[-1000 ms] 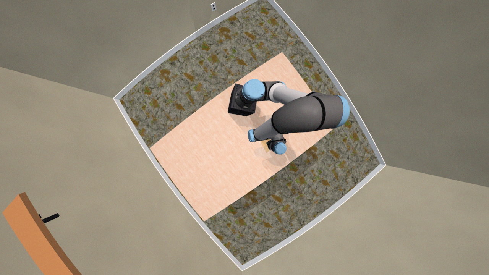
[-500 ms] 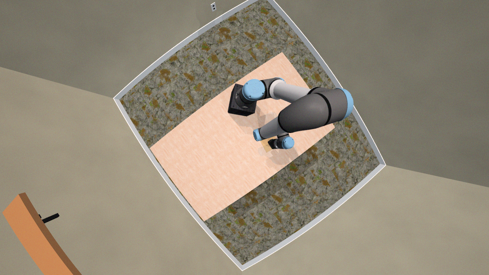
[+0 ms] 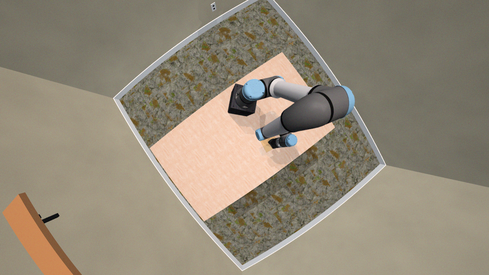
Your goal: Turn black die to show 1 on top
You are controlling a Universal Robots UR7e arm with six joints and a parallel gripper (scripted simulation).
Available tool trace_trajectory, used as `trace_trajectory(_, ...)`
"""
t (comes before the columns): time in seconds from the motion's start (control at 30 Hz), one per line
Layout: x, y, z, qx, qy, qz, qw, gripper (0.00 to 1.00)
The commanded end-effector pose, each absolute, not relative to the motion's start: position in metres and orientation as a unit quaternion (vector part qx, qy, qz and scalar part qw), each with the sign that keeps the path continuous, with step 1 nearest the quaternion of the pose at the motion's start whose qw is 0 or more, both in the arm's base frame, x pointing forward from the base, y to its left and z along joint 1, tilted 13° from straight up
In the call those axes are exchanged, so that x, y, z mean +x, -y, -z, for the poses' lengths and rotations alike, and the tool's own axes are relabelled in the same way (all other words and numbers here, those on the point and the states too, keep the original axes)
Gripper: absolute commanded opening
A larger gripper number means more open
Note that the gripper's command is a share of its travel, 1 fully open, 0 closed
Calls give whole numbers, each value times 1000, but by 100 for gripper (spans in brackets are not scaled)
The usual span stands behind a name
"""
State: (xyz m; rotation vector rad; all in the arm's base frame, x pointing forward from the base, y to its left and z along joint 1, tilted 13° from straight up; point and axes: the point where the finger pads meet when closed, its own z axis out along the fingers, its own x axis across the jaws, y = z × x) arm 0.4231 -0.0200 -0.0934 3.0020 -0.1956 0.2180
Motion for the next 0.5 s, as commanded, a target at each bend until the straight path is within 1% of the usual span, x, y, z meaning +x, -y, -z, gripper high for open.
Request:
trace_trajectory(0.0, 423, 20, 94, 992, 66, -69, 77, 79)
trace_trajectory(0.33, 423, 18, 95, 982, 72, -64, 161, 79)
trace_trajectory(0.47, 424, 17, 94, 979, 73, -65, 177, 79)
